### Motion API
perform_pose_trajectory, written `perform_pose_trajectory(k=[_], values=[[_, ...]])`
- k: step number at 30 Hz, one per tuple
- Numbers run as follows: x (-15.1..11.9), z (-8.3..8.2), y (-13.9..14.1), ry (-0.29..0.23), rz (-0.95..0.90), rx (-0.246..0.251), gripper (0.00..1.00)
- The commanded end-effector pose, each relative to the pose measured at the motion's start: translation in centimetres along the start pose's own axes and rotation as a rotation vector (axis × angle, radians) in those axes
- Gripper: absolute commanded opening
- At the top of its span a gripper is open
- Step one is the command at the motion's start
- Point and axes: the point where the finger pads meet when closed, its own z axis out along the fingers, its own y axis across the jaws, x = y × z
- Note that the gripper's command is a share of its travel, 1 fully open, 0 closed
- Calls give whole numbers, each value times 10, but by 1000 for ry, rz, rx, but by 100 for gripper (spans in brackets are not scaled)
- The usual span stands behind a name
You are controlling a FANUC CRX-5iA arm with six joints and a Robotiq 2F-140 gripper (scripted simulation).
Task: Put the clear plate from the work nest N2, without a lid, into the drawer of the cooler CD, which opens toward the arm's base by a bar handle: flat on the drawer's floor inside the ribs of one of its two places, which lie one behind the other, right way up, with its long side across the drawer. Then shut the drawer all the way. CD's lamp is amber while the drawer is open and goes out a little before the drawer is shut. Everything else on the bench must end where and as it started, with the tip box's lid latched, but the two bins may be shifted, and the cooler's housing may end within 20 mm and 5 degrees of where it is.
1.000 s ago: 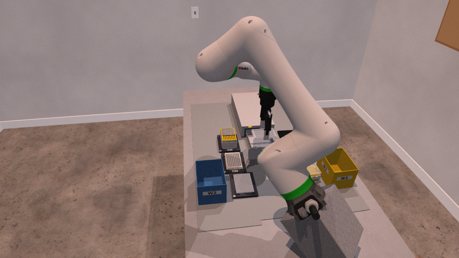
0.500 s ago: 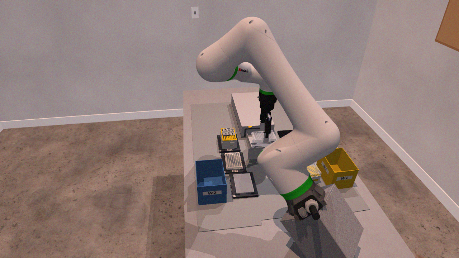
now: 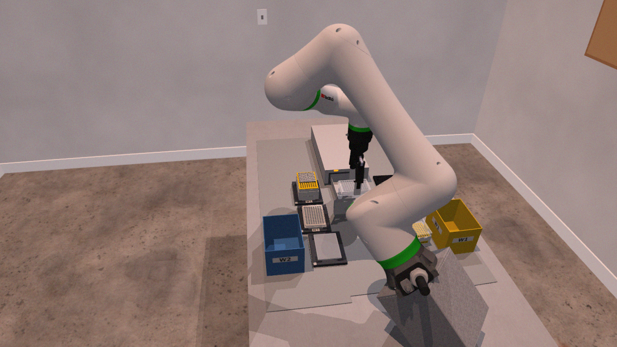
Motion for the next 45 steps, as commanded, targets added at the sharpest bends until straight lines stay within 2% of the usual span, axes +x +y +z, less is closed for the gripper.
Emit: perform_pose_trajectory(k=[1, 38, 45], values=[[0, 3, 0, 0, 0, 0, 0], [0, 47, 0, 0, 0, 0, 0], [0, 48, 0, 0, 0, 0, 0]])
